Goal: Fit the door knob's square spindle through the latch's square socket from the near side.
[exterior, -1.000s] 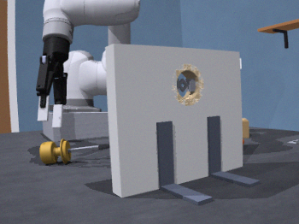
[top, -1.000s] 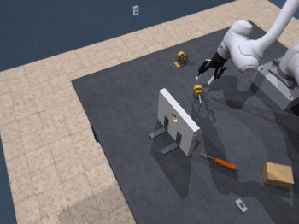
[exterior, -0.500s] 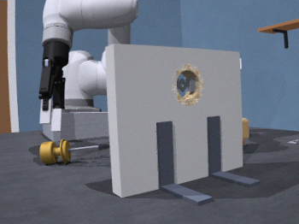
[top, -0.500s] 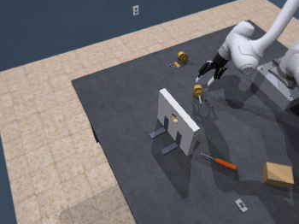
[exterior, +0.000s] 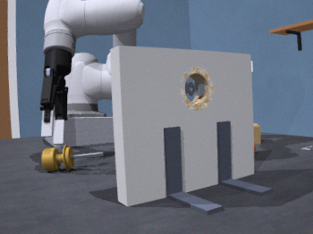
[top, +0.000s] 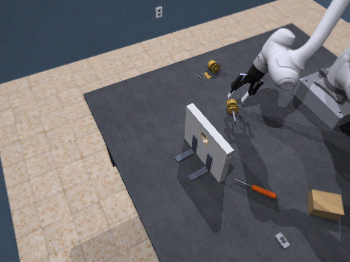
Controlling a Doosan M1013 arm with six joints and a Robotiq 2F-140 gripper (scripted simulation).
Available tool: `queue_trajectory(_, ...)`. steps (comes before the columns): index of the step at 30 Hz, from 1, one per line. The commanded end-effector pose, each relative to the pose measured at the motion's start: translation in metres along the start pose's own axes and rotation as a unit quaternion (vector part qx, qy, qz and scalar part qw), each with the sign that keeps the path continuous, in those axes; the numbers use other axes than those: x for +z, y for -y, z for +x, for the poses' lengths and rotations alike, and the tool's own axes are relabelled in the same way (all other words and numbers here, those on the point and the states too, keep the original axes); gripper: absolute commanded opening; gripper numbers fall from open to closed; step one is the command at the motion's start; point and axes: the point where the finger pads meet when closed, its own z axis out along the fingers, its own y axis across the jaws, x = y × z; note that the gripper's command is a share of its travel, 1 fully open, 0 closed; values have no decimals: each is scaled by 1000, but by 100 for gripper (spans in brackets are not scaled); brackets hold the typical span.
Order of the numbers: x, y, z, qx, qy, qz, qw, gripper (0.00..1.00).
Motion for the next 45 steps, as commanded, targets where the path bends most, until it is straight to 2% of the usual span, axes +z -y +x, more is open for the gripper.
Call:
queue_trajectory(1,5,-5,1,2,0,-3,1000,57)
queue_trajectory(11,25,-5,1,2,0,-3,1000,57)
queue_trajectory(21,28,-5,1,2,0,-3,1000,57)
queue_trajectory(33,48,-5,1,2,0,-3,1000,57)
queue_trajectory(45,50,-6,1,2,0,-3,1000,57)
